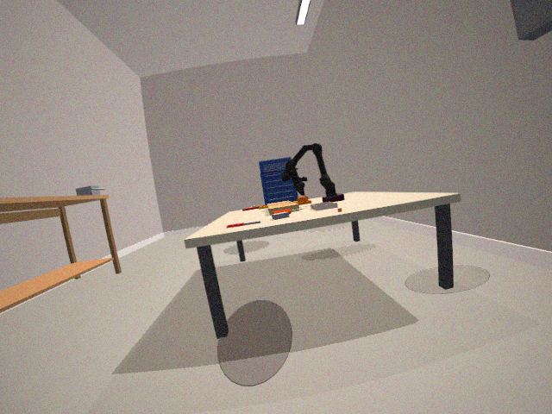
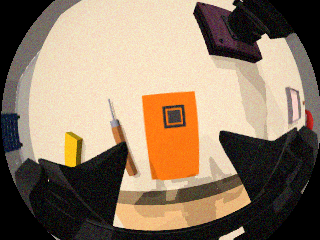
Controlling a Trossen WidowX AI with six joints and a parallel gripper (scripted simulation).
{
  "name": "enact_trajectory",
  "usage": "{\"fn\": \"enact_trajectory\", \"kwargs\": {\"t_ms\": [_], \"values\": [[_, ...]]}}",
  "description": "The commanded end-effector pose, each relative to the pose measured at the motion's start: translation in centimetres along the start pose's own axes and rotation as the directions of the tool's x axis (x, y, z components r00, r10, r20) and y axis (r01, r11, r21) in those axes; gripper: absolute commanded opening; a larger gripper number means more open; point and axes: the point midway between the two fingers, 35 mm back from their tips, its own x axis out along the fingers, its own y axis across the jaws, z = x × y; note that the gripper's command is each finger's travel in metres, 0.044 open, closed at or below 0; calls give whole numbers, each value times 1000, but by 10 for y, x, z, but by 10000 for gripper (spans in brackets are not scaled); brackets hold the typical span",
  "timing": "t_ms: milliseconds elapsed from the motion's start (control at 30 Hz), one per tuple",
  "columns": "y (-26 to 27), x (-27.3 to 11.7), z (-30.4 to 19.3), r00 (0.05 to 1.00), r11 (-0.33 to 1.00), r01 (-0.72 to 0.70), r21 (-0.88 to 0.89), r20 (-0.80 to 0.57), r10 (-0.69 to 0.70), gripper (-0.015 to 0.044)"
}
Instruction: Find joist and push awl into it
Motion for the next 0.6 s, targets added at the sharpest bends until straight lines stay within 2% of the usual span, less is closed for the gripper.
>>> {"fn": "enact_trajectory", "kwargs": {"t_ms": [0,567], "values": [[-1,9,-2,1000,1000,10,1,7,-10,440],[-2,35,-9,1000,1000,10,1,7,-10,440]]}}
